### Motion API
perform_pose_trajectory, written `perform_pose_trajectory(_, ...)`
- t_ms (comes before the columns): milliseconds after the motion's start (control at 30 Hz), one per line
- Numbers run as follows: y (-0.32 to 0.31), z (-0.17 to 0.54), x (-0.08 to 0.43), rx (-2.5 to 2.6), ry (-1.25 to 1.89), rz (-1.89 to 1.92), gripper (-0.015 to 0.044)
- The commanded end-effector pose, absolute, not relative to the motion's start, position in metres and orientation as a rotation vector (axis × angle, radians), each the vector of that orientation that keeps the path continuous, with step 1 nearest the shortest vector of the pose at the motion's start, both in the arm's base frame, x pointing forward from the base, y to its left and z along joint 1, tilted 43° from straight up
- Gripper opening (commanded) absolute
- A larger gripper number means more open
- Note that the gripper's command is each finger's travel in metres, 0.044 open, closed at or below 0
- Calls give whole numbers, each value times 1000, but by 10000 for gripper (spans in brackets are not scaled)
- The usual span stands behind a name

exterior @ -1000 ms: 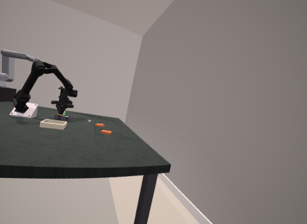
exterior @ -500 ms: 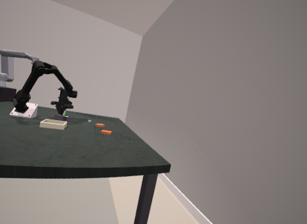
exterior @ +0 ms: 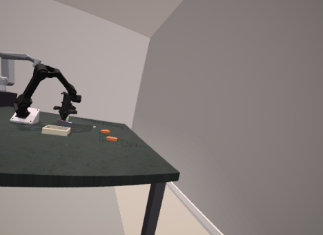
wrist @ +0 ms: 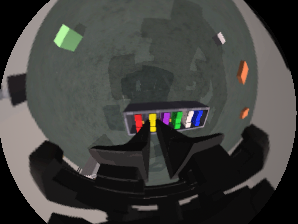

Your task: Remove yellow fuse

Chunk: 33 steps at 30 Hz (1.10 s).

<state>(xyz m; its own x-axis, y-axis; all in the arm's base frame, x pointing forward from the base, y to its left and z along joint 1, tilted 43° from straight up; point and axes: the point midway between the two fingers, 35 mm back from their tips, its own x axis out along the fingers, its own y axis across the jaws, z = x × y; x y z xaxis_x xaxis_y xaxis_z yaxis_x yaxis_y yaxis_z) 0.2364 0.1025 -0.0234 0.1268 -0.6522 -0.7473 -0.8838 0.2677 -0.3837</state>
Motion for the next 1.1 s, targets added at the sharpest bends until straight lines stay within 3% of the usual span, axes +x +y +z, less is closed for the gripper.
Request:
perform_pose_trajectory(0, 104, -22, 236, -1455, 1595, 308, 0)
perform_pose_trajectory(1067, 114, -11, 235, -1457, 1596, 310, 0)
